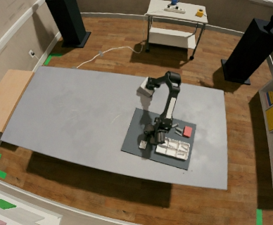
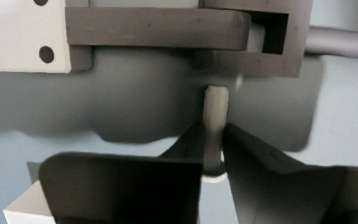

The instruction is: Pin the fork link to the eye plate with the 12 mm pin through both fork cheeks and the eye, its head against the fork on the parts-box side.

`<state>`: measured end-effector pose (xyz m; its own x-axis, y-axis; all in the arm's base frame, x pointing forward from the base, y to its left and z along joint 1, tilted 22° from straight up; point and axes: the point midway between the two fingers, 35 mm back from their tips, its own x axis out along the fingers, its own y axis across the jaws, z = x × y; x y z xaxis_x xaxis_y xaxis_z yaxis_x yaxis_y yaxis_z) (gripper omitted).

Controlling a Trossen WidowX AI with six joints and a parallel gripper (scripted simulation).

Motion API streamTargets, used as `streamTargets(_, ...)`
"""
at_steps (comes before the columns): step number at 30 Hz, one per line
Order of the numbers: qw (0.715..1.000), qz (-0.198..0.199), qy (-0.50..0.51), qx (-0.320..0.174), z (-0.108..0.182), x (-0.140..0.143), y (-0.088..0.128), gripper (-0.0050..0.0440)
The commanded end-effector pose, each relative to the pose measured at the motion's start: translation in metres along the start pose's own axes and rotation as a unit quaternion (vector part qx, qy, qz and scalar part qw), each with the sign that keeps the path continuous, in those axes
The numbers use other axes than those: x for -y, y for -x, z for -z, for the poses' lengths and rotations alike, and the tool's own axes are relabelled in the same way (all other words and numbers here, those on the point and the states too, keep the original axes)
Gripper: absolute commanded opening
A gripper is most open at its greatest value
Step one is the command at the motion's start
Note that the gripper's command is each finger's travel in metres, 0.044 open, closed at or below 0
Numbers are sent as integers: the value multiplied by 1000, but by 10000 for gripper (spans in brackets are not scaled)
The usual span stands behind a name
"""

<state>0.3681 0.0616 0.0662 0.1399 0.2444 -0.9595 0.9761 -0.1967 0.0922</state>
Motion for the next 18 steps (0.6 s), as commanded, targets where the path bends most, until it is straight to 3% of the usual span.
streamTargets(1,1000,-14,4,-2,3,-4,9,-50)
streamTargets(18,1000,-14,4,-3,-3,-2,9,-50)
